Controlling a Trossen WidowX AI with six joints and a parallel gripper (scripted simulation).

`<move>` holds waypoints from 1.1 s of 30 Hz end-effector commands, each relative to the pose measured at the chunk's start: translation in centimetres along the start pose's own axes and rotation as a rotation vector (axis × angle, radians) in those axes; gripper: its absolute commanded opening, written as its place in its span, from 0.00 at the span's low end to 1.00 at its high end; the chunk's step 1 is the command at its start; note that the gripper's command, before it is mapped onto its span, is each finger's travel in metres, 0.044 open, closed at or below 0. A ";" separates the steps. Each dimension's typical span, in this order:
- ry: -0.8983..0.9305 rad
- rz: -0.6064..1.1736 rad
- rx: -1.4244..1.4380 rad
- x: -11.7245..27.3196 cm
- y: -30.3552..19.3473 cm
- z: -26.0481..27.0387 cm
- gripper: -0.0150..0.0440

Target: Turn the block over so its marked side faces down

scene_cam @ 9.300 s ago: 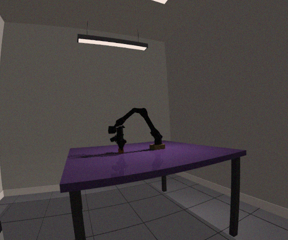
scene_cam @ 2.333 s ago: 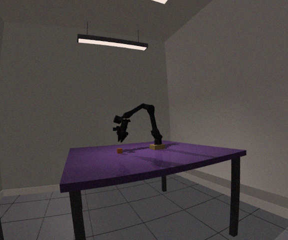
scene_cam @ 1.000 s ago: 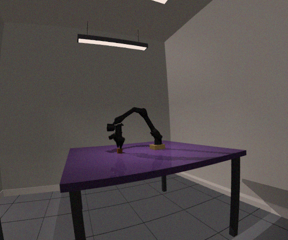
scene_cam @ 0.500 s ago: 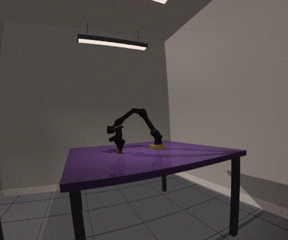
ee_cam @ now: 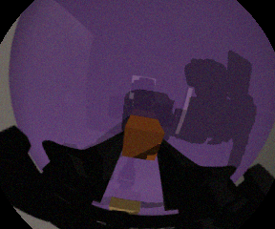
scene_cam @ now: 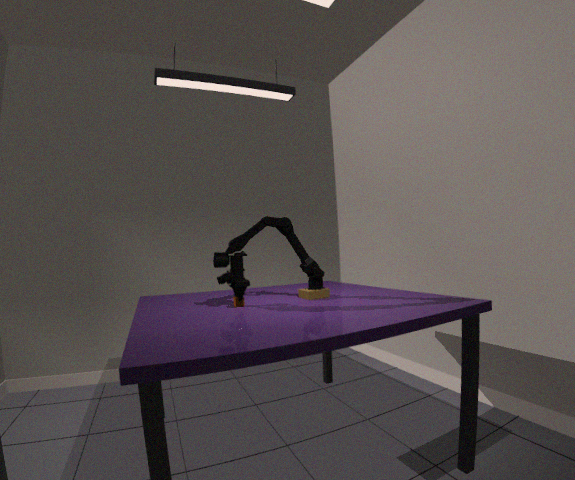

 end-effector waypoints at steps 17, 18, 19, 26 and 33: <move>-0.002 0.000 -0.002 2.9 0.0 0.0 0.25; -0.002 0.000 -0.002 2.9 0.0 0.0 0.25; -0.002 0.000 -0.002 2.9 0.0 0.0 0.25; -0.001 -0.077 -0.002 2.6 -0.2 0.0 0.25; 0.001 -0.175 -0.002 2.1 -0.7 -0.1 0.25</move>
Point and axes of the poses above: the point midway between the two fingers, 35 mm back from their tips, its own x axis back along the fingers, its own z axis across the jaws, y = z × x, the point moved 6 cm from there along x, back along the fingers, and after that the axes turned 1 degree about -x, right-handed, at the moved point
